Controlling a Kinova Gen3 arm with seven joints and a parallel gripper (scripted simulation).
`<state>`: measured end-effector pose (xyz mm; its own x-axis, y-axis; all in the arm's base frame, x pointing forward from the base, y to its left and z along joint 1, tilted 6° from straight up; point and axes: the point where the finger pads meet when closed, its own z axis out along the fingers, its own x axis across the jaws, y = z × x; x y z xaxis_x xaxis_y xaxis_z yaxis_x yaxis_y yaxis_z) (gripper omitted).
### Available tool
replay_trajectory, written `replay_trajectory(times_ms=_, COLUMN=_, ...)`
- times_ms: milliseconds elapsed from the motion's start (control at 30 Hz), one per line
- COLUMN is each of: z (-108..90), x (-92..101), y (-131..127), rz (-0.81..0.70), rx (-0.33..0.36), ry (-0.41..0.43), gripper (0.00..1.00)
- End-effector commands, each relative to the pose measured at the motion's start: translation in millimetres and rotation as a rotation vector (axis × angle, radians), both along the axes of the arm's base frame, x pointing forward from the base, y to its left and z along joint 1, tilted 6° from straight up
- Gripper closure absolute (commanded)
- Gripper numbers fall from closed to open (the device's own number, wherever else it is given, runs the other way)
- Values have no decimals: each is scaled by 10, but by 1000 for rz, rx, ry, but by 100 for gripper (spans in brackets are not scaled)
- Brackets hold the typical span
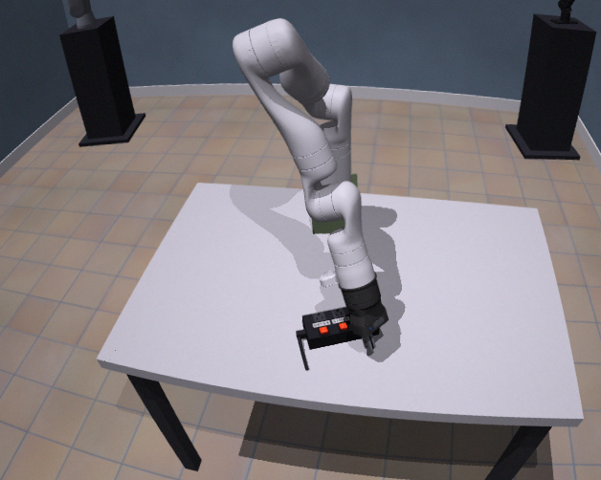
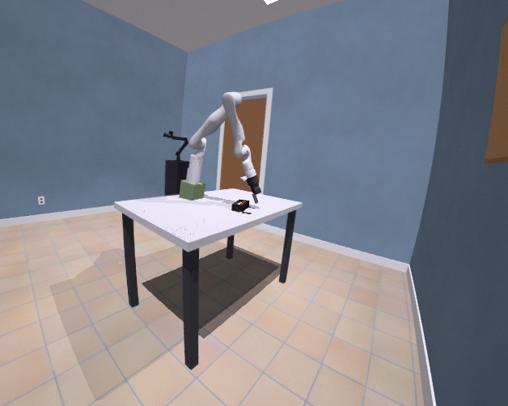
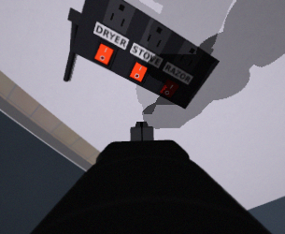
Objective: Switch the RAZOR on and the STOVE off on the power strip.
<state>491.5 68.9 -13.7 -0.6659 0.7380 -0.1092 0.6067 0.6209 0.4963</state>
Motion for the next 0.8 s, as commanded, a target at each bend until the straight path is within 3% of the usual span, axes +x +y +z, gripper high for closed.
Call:
replay_trajectory(times_ms=0, z=-51, x=-24, y=10, rz=0, rx=3, ry=9, gripper=100)
replay_trajectory(times_ms=767, z=-169, x=-17, y=21, rz=-2, rx=6, ry=8, gripper=100)
